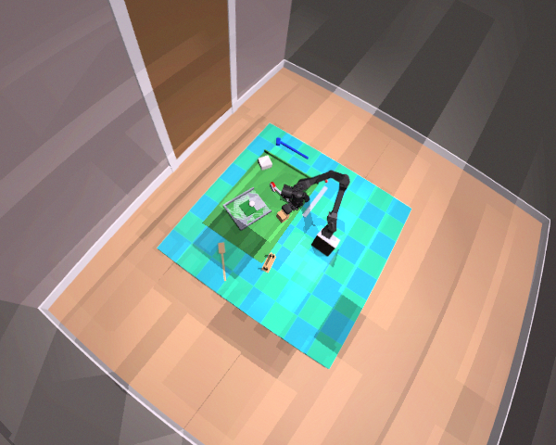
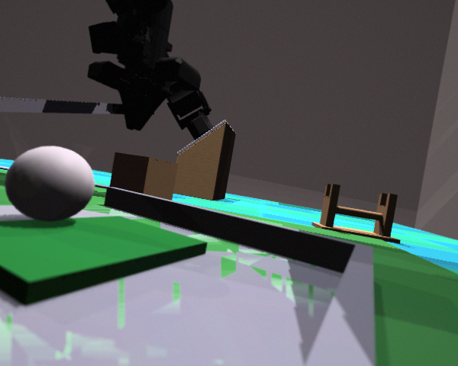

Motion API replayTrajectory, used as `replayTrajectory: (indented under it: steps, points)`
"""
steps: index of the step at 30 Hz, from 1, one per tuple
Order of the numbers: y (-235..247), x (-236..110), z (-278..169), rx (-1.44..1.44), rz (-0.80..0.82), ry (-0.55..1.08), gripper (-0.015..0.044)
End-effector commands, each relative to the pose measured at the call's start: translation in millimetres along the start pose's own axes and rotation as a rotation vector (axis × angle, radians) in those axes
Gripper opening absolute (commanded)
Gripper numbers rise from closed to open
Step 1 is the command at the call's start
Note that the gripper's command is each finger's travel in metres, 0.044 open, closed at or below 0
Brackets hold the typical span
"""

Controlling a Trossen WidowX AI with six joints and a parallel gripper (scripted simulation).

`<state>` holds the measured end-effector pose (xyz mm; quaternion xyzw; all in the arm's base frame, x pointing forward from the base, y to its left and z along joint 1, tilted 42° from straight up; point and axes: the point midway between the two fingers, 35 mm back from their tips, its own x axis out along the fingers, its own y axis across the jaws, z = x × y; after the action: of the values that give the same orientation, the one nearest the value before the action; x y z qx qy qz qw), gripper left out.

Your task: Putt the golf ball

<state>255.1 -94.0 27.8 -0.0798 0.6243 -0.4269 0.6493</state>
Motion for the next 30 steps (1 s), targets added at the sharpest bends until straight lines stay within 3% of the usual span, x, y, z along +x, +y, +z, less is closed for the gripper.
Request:
replayTrajectory:
  steps: [1, 30]
  points:
    - [-0.3, -28.0, 1.5, 0.011, 0.01, -0.013, 0.0]
    - [0.5, -20.5, 1.1, 0.002, 0.004, -0.011, 0.0]
